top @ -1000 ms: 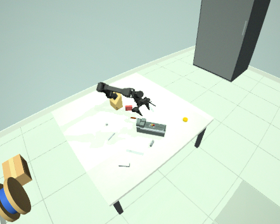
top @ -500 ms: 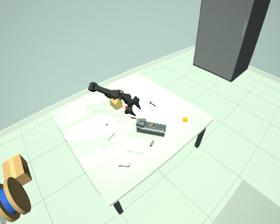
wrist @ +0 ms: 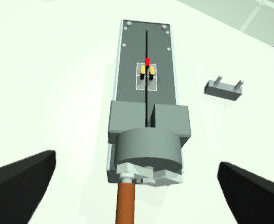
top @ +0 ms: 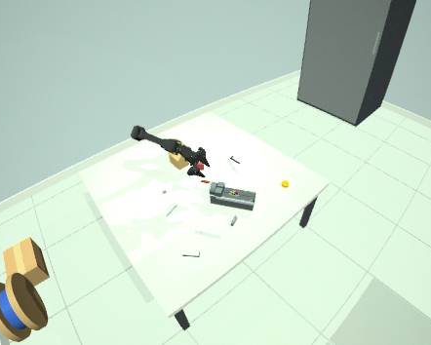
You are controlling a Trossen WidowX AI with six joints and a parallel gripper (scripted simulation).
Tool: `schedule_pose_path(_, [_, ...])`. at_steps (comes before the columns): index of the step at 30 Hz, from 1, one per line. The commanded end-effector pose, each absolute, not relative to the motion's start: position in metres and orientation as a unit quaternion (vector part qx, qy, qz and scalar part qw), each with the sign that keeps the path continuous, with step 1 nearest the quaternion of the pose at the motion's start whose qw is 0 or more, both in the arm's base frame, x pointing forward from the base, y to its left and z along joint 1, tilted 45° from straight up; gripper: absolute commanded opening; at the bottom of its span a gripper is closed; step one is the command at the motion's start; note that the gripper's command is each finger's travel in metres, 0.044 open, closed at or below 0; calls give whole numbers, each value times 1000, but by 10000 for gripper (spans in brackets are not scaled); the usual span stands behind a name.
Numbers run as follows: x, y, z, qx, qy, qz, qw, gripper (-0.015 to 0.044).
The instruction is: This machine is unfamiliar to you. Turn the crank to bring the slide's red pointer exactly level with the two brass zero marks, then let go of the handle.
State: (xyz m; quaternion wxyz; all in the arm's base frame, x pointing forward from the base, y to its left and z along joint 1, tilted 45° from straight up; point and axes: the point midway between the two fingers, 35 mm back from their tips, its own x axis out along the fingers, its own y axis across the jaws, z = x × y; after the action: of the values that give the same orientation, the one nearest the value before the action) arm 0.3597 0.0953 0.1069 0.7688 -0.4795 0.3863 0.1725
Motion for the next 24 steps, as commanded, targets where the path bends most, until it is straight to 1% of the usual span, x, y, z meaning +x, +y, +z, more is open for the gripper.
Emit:
schedule_pose_path(1, [360, 83, 93, -481, 390, 176, 765, 440])
schedule_pose_path(7, [364, 62, 72, -482, 389, 176, 765, 440])
schedule_pose_path(24, [368, 46, 56, -482, 390, 176, 765, 440])
